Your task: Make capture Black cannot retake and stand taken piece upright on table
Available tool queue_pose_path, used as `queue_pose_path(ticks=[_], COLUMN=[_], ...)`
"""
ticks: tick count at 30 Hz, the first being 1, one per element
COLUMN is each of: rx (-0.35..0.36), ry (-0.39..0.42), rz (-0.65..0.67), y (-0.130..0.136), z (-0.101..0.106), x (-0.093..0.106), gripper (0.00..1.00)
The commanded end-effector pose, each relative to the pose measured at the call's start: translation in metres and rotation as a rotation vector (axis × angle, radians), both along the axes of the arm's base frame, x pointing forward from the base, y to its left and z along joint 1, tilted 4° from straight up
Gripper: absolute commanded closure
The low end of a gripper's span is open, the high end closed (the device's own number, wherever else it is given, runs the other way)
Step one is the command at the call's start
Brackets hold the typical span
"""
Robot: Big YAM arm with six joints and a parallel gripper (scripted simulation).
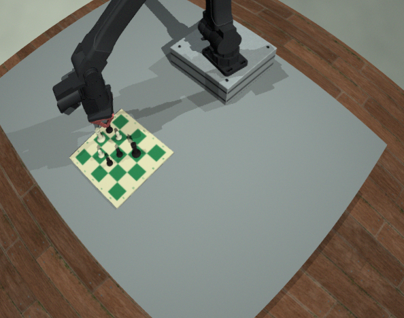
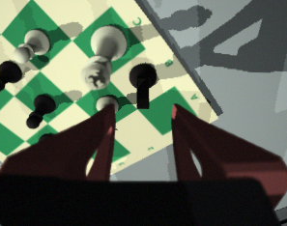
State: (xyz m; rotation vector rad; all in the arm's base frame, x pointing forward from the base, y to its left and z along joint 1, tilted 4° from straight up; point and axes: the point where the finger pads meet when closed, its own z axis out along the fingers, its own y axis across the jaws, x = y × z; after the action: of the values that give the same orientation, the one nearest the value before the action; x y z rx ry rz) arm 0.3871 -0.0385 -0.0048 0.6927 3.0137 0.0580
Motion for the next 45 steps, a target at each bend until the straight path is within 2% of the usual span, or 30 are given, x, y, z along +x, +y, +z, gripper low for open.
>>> queue_pose_path(ticks=[1, 22, 26, 29, 32, 33, 45], rx=[-0.001, -0.001, -0.003, -0.002, -0.002, -0.005, -0.004], ry=[-0.04, -0.036, -0.062, -0.052, -0.057, -0.079, -0.071], rz=[0.008, 0.008, 0.008, 0.002, -0.002, -0.004, -0.004], y=[-0.001, 0.0, 0.004, 0.005, 0.003, 0.001, 0.002], z=[0.007, 0.006, 0.015, 0.012, 0.014, 0.021, 0.018], x=[0.013, 0.009, 0.014, 0.008, 0.01, 0.021, 0.02], gripper=[0.64, 0.64, 0.64, 0.64, 0.64, 0.64, 0.64])
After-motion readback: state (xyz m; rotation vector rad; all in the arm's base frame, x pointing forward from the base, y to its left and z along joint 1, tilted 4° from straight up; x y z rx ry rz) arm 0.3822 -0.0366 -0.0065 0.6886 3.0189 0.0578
